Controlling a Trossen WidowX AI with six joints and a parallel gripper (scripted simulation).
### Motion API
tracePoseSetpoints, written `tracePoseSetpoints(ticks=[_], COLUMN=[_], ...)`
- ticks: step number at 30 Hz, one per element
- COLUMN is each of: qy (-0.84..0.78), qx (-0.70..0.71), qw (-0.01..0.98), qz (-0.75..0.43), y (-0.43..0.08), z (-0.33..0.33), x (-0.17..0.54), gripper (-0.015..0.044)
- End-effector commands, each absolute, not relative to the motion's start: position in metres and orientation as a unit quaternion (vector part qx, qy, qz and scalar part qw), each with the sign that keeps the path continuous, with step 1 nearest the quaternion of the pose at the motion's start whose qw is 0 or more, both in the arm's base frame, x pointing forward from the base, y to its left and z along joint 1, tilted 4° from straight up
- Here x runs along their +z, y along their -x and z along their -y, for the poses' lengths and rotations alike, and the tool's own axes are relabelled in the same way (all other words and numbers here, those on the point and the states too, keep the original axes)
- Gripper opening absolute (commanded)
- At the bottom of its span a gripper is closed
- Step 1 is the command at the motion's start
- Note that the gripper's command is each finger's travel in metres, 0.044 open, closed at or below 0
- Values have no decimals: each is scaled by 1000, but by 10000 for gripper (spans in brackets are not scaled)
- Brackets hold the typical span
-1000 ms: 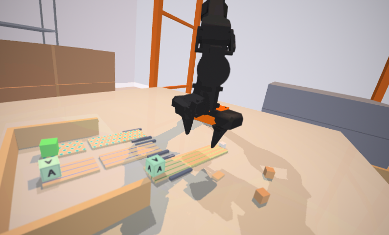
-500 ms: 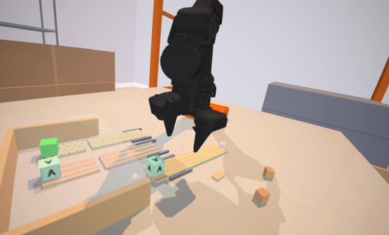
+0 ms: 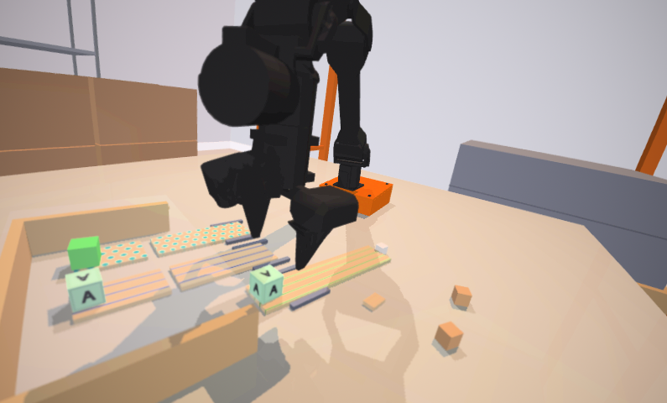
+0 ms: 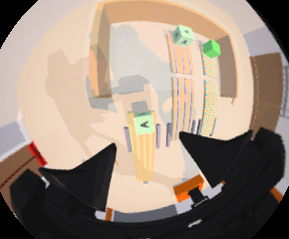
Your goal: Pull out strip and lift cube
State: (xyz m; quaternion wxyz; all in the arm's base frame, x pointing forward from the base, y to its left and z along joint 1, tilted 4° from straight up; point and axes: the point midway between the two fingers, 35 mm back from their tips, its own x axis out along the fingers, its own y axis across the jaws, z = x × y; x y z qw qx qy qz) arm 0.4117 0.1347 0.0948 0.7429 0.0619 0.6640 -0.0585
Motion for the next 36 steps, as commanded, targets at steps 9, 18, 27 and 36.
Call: tracePoseSetpoints(ticks=[9,18,27,36], qy=[-62,-62,-62,-62], qx=[-55,-55,-55,-55], qw=[744,744,744,744], qz=[-663,-663,-663,-663], y=[-425,-427,-429,-430], z=[-133,-133,-133,-133], x=[89,75,60,46], gripper=[250,250,250,250])
